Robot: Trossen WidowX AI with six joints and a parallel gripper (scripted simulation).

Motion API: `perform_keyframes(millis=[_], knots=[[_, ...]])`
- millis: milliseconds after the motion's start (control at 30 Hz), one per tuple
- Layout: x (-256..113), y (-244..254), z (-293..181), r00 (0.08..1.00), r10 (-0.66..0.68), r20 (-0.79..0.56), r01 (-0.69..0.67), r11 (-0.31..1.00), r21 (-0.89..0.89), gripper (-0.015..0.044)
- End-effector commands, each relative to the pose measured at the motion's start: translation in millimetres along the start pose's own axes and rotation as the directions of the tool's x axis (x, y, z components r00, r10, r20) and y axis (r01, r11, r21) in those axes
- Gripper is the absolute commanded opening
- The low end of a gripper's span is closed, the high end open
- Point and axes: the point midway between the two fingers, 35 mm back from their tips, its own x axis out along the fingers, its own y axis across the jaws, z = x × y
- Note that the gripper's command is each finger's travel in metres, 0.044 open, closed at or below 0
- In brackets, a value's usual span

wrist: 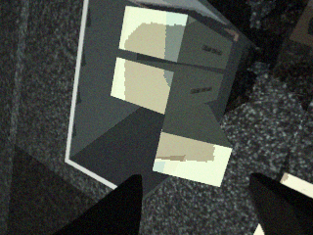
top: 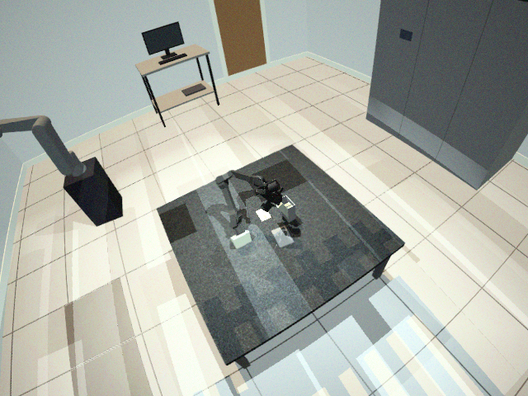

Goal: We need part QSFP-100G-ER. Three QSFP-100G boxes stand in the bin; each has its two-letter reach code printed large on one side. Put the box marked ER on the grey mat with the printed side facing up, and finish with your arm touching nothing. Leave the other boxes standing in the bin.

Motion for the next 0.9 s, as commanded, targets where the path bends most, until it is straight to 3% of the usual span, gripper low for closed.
perform_keyframes(millis=[0,133,867], knots=[[-1,2,0,0.999,-0.039,-0.014,0.041,0.989,0.143,0.0243],[-3,3,-1,0.998,-0.062,-0.026,0.067,0.968,0.241,0.0243],[22,2,-1,0.998,-0.062,-0.025,0.066,0.968,0.241,0.0243]])
